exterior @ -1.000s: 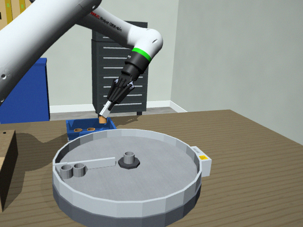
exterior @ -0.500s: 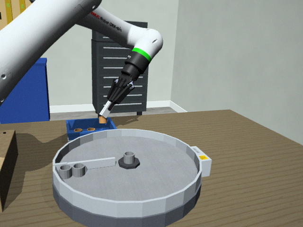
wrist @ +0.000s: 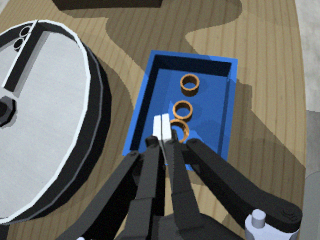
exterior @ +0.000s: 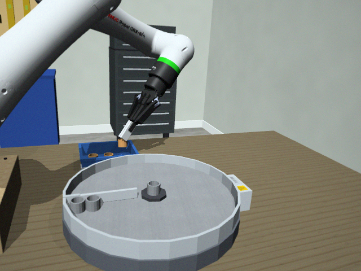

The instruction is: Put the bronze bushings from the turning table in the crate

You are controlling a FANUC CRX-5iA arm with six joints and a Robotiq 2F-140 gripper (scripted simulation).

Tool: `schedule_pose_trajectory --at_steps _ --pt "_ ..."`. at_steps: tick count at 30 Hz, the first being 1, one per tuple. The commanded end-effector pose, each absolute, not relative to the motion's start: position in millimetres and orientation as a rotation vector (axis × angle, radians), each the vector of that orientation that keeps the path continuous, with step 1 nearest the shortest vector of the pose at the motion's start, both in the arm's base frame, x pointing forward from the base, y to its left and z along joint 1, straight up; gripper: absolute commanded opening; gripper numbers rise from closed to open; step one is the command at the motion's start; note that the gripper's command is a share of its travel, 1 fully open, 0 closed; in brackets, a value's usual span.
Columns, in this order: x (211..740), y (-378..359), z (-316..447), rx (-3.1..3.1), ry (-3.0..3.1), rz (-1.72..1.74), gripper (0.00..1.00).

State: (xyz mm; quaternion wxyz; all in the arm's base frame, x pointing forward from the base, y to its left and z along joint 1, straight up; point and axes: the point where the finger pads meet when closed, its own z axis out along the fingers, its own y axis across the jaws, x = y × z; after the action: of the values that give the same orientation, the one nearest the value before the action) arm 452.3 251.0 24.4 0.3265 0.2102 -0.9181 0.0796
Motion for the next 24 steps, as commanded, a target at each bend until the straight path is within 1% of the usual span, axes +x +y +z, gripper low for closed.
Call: schedule_pose_trajectory --at_steps 1,24 --pt "452.5 251.0 24.6 0.551 -2.406 0.209 0.00" --pt "452.6 251.0 7.2 0.551 -2.406 0.209 0.00"
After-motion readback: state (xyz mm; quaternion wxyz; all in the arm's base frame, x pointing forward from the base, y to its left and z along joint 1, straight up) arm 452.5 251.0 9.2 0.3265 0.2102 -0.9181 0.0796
